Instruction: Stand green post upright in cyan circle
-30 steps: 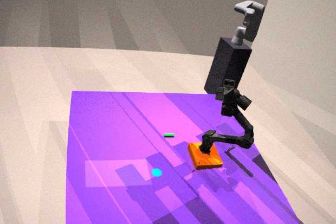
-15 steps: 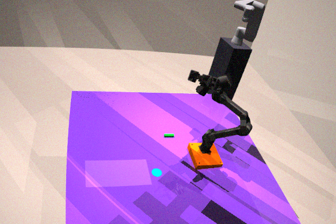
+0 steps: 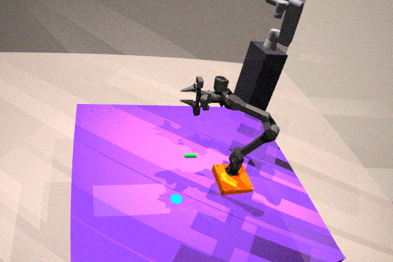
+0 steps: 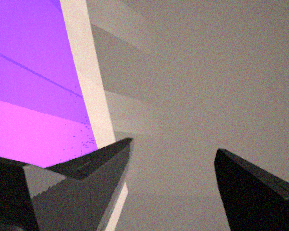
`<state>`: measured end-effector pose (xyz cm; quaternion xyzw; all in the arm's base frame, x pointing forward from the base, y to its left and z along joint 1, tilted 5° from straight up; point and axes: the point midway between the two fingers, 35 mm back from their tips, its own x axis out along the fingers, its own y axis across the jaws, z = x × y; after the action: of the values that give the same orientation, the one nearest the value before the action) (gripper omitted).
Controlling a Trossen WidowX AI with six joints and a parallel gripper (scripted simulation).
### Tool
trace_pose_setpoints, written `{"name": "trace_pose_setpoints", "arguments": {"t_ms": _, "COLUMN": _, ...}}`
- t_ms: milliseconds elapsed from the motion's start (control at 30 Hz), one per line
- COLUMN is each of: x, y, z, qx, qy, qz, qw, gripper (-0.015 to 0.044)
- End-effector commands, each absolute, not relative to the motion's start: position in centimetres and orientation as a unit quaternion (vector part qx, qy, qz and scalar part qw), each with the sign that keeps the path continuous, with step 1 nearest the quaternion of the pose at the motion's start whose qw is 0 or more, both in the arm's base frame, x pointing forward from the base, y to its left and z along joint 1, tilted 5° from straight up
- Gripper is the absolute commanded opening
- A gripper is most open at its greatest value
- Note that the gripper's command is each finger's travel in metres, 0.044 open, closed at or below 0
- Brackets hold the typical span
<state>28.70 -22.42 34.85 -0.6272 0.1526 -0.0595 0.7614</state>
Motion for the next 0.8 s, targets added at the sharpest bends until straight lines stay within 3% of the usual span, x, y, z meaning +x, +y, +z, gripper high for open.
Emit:
{"name": "trace_pose_setpoints", "arguments": {"t_ms": 0, "x": 29.2, "y": -23.8, "z": 30.1, "qx": -0.508, "qy": 0.237, "qz": -0.043, "qw": 0.827, "gripper": 0.0232}}
{"name": "trace_pose_setpoints", "arguments": {"t_ms": 300, "x": 26.9, "y": -23.8, "z": 18.4, "qx": -0.198, "qy": 0.472, "qz": -0.027, "qw": 0.859, "gripper": 0.0232}}
{"name": "trace_pose_setpoints", "arguments": {"t_ms": 600, "x": 20.9, "y": -20.5, "z": 11.3, "qx": 0.038, "qy": 0.692, "qz": -0.054, "qw": 0.719, "gripper": 0.0232}}
{"name": "trace_pose_setpoints", "arguments": {"t_ms": 767, "x": 19.7, "y": -19.9, "z": 10.7, "qx": 0.067, "qy": 0.725, "qz": -0.062, "qw": 0.683, "gripper": 0.0232}}
